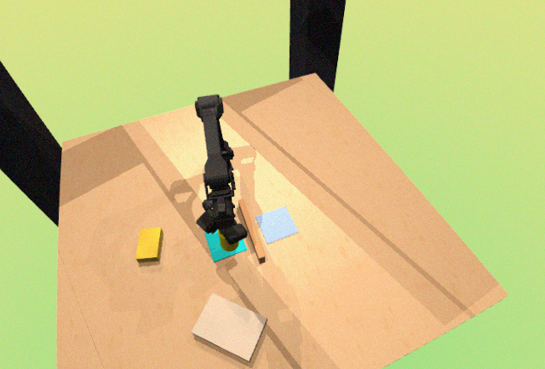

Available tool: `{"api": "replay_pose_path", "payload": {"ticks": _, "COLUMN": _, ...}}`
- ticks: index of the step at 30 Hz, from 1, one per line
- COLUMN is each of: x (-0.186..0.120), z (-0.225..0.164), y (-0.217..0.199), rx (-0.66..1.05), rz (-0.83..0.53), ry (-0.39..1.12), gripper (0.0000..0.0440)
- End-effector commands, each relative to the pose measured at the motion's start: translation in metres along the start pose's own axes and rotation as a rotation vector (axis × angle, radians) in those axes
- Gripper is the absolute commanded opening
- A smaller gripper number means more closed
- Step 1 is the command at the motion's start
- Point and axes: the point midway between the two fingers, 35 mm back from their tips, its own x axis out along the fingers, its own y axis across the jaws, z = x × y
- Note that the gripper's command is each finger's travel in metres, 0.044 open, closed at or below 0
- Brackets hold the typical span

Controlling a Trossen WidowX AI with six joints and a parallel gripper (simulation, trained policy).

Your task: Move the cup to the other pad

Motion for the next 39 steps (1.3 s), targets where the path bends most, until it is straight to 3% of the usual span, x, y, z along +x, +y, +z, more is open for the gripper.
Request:
{"api": "replay_pose_path", "payload": {"ticks": 1, "x": 0.008, "z": -0.001, "y": -0.009, "rx": 0.007, "rz": -0.016, "ry": 0.000, "gripper": 0.0023}}
{"api": "replay_pose_path", "payload": {"ticks": 10, "x": 0.023, "z": 0.000, "y": -0.025, "rx": 0.037, "rz": -0.038, "ry": -0.001, "gripper": 0.0070}}
{"api": "replay_pose_path", "payload": {"ticks": 15, "x": 0.020, "z": 0.006, "y": -0.022, "rx": 0.058, "rz": 0.005, "ry": -0.012, "gripper": 0.0163}}
{"api": "replay_pose_path", "payload": {"ticks": 26, "x": 0.001, "z": 0.008, "y": -0.023, "rx": 0.080, "rz": 0.079, "ry": -0.006, "gripper": 0.0194}}
{"api": "replay_pose_path", "payload": {"ticks": 39, "x": -0.037, "z": 0.016, "y": -0.028, "rx": 0.119, "rz": 0.160, "ry": -0.017, "gripper": 0.0272}}
